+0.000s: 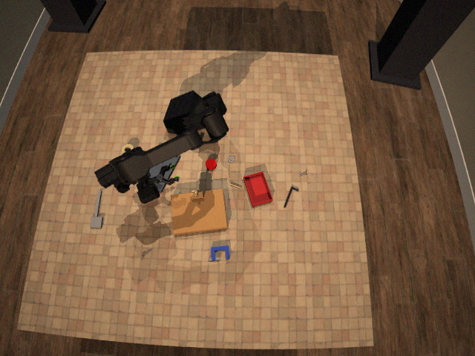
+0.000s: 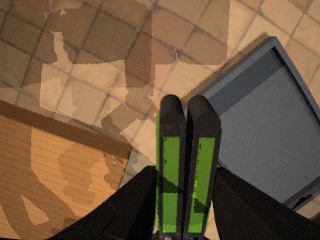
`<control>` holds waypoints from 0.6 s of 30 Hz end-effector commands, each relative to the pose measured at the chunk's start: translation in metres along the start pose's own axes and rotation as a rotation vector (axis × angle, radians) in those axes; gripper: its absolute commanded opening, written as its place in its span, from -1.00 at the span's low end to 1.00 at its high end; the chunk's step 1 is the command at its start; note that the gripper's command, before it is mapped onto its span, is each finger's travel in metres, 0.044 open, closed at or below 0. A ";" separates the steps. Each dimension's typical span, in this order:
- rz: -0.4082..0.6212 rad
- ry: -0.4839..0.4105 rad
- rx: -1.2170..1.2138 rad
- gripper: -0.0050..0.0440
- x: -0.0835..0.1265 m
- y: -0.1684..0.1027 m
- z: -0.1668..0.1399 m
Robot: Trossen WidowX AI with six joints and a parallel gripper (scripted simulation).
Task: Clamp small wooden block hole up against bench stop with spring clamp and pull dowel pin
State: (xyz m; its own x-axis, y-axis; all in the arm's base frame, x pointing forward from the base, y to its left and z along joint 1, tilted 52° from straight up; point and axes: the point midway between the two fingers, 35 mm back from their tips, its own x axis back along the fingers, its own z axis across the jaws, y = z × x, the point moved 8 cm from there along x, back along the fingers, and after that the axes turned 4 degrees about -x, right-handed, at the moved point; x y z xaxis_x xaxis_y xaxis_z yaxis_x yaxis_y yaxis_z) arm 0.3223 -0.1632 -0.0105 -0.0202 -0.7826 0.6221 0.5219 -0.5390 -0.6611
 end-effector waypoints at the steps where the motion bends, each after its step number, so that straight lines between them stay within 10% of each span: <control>1: -0.001 0.004 -0.025 -0.80 0.001 0.001 0.004; 18: 0.000 0.004 -0.110 -0.80 0.000 0.001 0.013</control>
State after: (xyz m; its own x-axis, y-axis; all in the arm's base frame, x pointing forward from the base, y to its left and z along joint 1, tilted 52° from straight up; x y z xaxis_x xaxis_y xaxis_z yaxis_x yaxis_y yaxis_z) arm 0.3309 -0.1596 -0.0068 -0.0194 -0.7833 0.6214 0.4421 -0.5641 -0.6973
